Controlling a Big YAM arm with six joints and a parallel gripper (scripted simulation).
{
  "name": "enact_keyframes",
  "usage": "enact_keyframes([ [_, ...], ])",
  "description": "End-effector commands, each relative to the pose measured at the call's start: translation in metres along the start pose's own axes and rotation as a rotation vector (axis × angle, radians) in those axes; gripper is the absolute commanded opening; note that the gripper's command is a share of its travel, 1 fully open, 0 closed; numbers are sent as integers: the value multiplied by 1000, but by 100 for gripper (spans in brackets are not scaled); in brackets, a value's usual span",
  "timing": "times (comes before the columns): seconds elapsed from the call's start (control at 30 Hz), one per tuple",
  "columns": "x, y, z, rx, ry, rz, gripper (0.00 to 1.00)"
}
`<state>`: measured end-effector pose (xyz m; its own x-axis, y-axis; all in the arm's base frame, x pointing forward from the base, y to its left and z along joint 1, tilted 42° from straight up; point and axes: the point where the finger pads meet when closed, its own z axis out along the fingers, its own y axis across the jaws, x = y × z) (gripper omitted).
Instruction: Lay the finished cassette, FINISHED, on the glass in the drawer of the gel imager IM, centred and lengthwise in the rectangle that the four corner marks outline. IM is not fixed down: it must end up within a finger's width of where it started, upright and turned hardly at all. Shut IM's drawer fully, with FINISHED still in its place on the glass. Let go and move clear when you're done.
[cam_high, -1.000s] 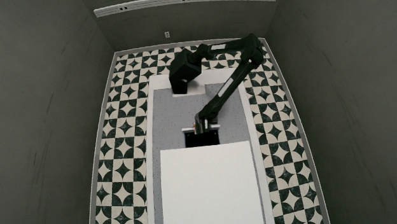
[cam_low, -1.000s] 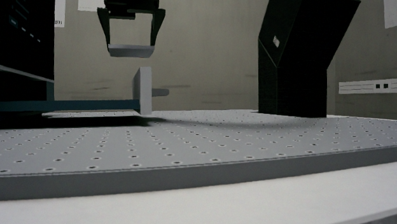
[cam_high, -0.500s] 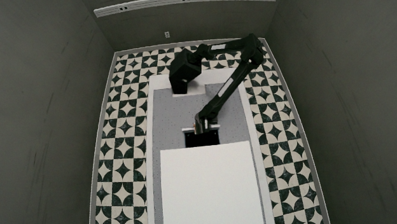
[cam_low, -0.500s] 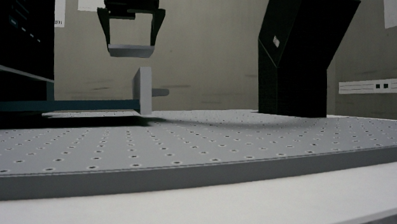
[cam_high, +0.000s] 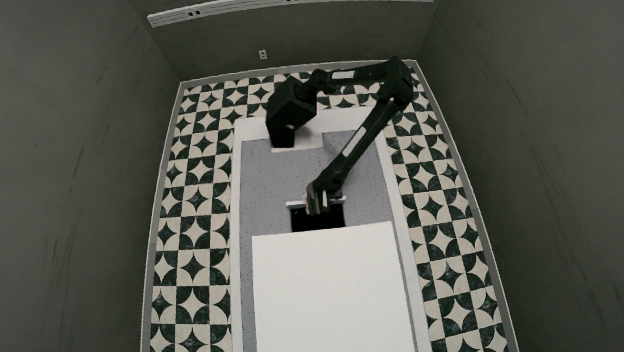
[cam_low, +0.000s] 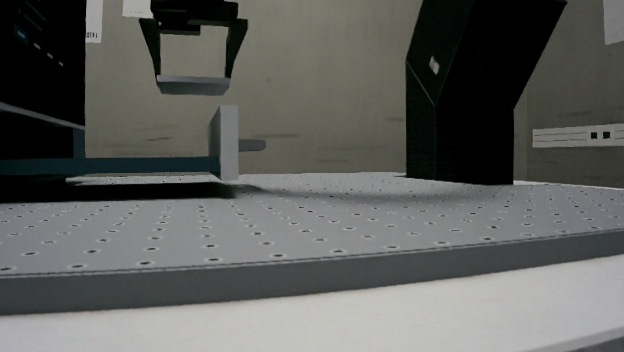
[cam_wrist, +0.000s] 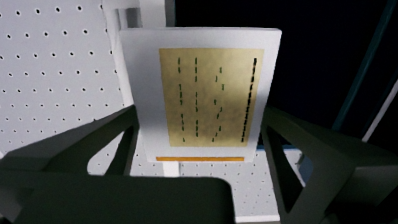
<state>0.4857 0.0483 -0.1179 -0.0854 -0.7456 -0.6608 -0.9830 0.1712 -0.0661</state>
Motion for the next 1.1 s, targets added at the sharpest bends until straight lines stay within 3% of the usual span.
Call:
enact_keyframes([
  [0.0, -5, -7, 11, -20, 0, 6, 78],
  [1.07, -6, -38, 29, -20, 1, 5, 78],
])
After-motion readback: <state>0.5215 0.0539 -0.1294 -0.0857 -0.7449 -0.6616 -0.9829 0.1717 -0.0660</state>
